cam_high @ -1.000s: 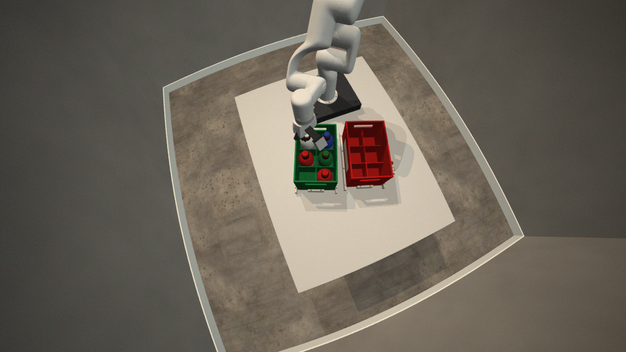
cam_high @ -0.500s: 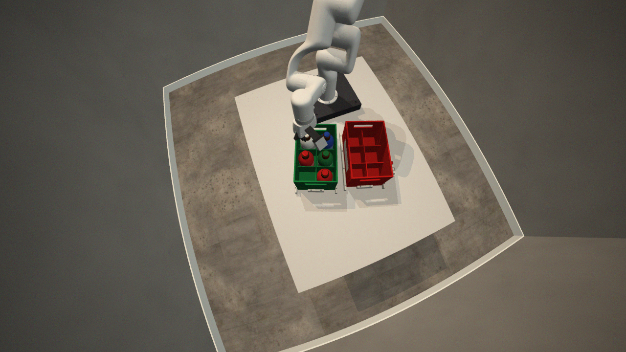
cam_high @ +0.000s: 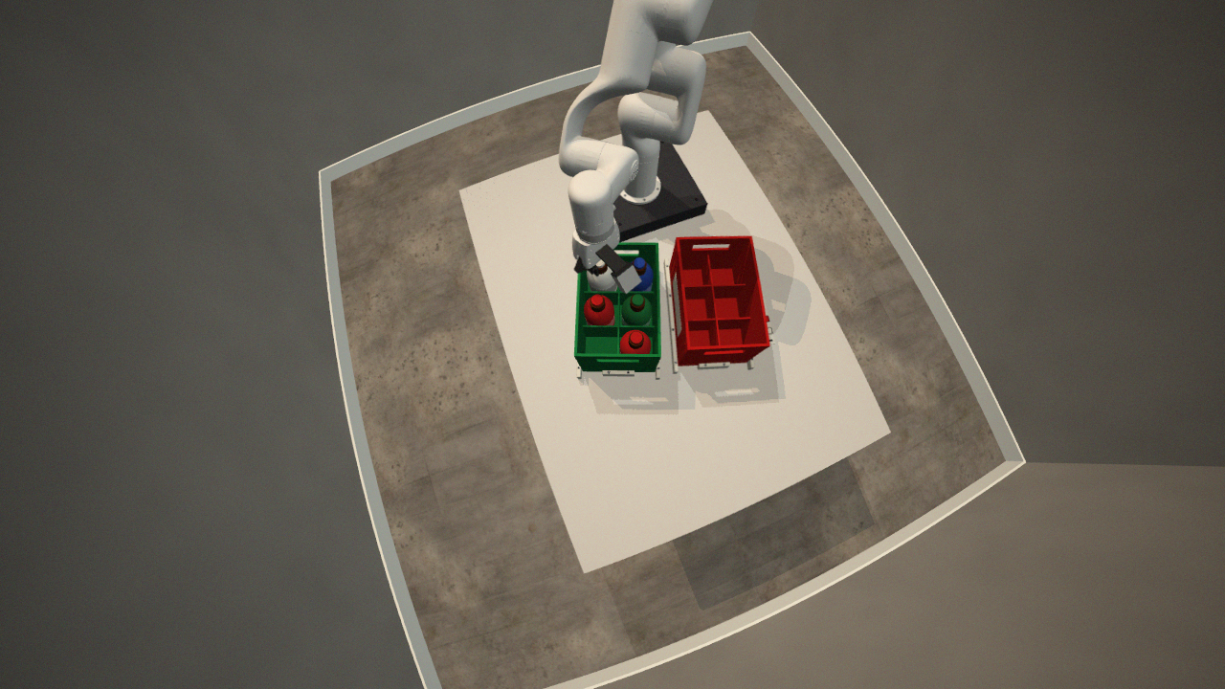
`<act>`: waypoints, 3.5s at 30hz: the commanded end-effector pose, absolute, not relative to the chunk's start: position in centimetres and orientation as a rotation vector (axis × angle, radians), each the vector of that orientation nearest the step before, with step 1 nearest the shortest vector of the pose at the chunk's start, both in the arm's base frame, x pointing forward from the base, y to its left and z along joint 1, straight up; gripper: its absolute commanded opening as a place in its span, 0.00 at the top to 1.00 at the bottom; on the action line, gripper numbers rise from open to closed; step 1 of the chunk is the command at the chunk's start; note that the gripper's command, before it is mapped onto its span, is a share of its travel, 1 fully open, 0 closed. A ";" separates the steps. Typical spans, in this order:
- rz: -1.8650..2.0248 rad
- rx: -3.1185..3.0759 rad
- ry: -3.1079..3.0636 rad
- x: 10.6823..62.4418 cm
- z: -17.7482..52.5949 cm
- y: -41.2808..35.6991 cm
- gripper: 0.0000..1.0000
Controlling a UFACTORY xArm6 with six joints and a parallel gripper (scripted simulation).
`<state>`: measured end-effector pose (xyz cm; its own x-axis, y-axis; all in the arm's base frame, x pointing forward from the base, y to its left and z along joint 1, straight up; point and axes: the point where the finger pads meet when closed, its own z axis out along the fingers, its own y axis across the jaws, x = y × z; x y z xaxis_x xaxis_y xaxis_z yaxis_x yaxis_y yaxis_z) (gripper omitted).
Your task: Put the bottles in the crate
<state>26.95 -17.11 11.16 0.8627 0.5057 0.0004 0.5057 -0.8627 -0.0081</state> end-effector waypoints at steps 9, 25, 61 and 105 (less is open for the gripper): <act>-0.002 -3.027 -0.822 27.1 13.1 -17.2 1.00; -0.002 -3.027 -0.822 27.1 15.6 -17.2 1.00; -0.002 -3.027 -0.822 27.1 20.8 -17.2 1.00; -0.002 -3.027 -0.822 27.1 27.4 -17.3 1.00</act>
